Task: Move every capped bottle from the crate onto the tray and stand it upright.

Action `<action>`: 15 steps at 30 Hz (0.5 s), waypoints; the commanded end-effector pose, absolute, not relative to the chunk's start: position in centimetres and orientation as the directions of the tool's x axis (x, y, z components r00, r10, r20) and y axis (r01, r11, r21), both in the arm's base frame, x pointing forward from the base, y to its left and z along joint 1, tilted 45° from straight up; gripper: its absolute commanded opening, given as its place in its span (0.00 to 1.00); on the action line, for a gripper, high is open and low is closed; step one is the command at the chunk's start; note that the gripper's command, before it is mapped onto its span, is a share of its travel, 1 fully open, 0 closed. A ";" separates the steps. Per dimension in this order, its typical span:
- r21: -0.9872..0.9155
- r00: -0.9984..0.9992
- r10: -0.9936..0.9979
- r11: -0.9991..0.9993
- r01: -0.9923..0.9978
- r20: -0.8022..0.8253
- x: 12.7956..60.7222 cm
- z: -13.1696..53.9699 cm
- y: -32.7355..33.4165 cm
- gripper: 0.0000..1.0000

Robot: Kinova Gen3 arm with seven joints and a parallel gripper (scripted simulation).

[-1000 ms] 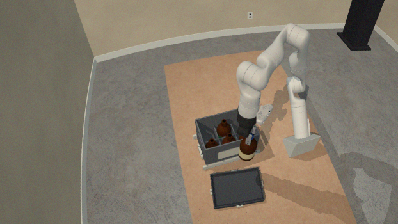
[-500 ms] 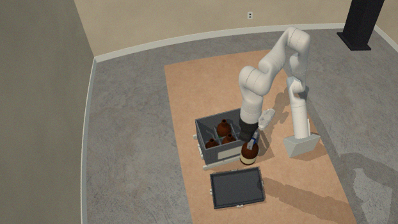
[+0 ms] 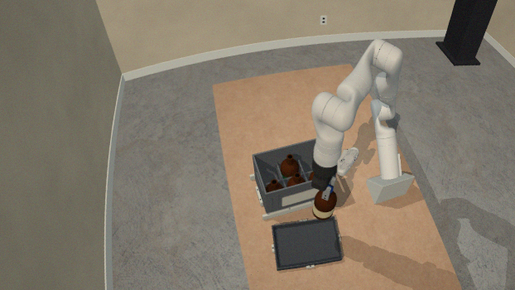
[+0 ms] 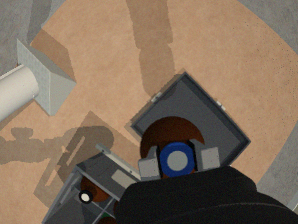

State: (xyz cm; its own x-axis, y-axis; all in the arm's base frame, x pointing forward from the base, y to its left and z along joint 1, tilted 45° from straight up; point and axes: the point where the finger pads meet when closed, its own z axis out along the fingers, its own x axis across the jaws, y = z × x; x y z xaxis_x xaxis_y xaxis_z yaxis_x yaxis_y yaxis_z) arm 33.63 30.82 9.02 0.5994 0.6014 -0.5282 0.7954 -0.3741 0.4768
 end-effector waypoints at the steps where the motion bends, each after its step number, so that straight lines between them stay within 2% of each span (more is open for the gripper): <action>1: 0.476 0.600 0.602 -0.376 0.795 -0.527 33.5 8.7 31.3 0.00; 15: 0.474 0.604 0.596 -0.383 0.793 -0.529 33.3 6.9 32.8 0.00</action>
